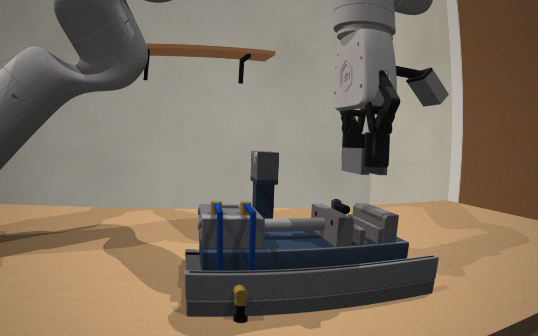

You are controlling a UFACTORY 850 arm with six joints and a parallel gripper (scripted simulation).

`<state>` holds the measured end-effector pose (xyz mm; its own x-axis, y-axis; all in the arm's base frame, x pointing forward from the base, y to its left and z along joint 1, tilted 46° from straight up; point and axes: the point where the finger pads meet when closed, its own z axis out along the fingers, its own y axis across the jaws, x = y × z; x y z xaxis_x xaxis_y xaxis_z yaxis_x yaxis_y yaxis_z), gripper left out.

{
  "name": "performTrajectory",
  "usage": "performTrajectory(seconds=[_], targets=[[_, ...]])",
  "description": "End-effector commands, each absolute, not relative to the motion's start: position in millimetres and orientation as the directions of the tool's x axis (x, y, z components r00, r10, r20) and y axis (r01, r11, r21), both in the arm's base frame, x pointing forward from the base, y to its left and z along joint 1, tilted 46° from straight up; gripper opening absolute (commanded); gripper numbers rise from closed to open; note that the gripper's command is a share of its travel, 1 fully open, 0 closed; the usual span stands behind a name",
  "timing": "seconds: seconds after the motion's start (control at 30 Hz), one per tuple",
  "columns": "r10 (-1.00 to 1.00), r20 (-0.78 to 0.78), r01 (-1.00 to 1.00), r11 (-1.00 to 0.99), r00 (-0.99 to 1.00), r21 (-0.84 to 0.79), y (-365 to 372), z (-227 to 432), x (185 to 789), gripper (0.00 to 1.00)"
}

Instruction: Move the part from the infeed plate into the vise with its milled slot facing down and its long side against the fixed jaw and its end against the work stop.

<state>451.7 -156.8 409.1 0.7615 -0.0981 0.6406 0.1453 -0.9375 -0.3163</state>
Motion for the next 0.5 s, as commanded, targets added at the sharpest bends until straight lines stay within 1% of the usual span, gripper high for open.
performTrajectory(seconds=[0.0,0.47], targets=[[-0.098,0.642,0.145,-0.938,0.76,-0.315,-154.6,404.4,457.1,0.0],[-0.098,0.642,0.145,-0.938,0.76,-0.315,-151.3,397.3,463.6,0.0]])
